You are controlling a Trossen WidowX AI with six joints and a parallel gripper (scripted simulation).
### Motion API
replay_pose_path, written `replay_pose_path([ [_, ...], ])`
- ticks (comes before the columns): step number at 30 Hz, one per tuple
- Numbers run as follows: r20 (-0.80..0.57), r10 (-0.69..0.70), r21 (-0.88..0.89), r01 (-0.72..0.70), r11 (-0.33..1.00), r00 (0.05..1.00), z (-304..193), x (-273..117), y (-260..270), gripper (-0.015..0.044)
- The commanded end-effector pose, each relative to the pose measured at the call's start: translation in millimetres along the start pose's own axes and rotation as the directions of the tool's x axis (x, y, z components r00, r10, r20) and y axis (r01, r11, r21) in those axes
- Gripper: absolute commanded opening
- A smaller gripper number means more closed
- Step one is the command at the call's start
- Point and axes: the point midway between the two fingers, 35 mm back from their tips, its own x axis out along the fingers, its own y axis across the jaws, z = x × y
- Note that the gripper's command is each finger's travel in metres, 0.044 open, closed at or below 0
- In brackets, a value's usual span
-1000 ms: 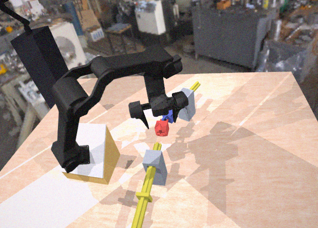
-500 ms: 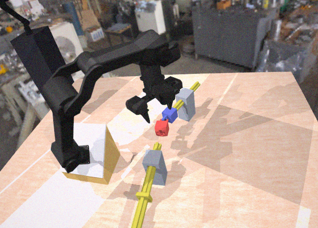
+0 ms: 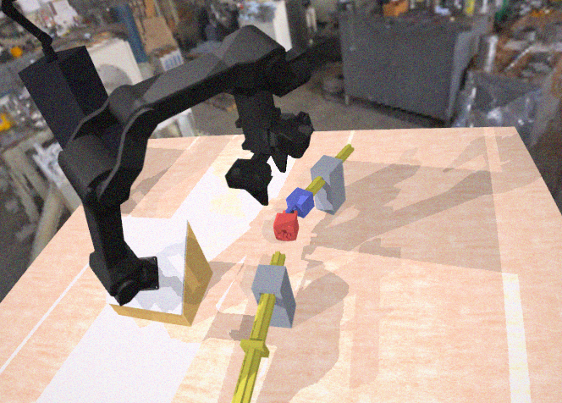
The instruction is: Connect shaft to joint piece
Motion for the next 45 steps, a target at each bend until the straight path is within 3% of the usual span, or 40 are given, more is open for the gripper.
replay_pose_path([
  [1,-0.004,0.017,-0.108,-0.018,0.994,1.000,-2,-10,-3,0.0440],
  [11,-0.003,0.026,-0.094,-0.026,0.995,1.000,-1,-11,-4,0.0440],
  [24,-0.064,0.157,0.302,-0.131,0.944,0.986,9,5,-28,0.0440],
  [34,-0.092,0.262,0.597,-0.157,0.787,0.961,13,18,-48,0.0440],
  [45,-0.097,0.375,0.844,-0.124,0.522,0.922,15,32,-68,0.0440],
])
